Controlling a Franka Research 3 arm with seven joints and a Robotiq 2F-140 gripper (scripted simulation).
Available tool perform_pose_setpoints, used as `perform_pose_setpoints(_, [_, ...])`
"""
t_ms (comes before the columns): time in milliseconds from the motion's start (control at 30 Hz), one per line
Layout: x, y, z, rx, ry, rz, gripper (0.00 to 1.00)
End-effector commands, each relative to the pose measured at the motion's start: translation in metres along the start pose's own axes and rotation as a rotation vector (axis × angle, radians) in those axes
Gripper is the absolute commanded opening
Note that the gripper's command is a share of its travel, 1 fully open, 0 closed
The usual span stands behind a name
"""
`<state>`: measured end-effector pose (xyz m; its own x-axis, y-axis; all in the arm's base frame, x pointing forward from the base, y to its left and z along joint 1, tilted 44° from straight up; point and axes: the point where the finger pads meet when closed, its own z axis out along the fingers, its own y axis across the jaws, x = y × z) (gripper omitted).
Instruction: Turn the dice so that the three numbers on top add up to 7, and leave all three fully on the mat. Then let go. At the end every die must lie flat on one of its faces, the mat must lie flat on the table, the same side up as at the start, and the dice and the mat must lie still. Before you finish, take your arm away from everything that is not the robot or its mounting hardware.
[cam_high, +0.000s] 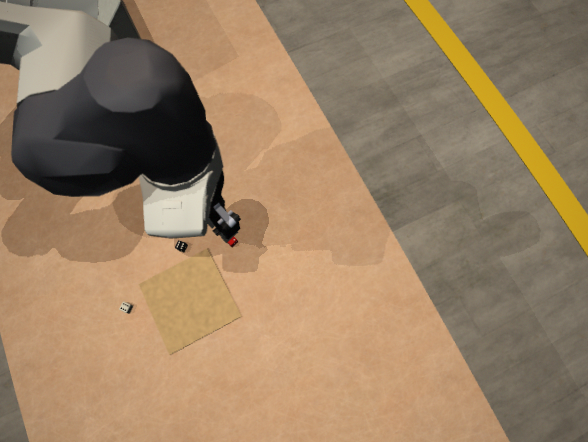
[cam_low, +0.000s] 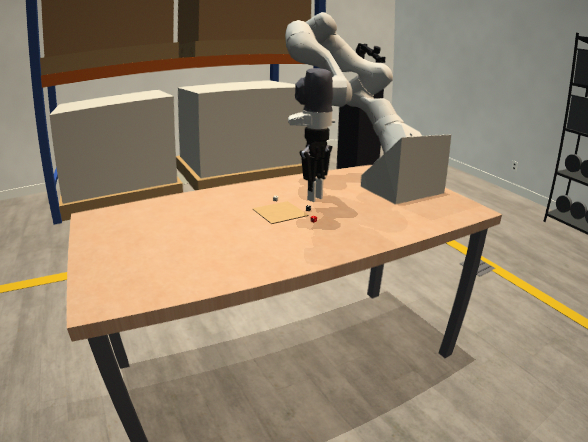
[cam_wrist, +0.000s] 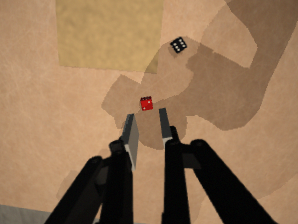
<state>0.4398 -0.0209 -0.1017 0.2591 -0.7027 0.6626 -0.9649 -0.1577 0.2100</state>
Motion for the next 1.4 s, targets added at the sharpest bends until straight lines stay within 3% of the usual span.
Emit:
perform_pose_setpoints(0, [-0.001, -0.001, 0.003, 0.004, 0.002, 0.006, 0.19])
perform_pose_setpoints(1367, [-0.001, -0.003, 0.05, 0.004, 0.002, 0.006, 0.19])
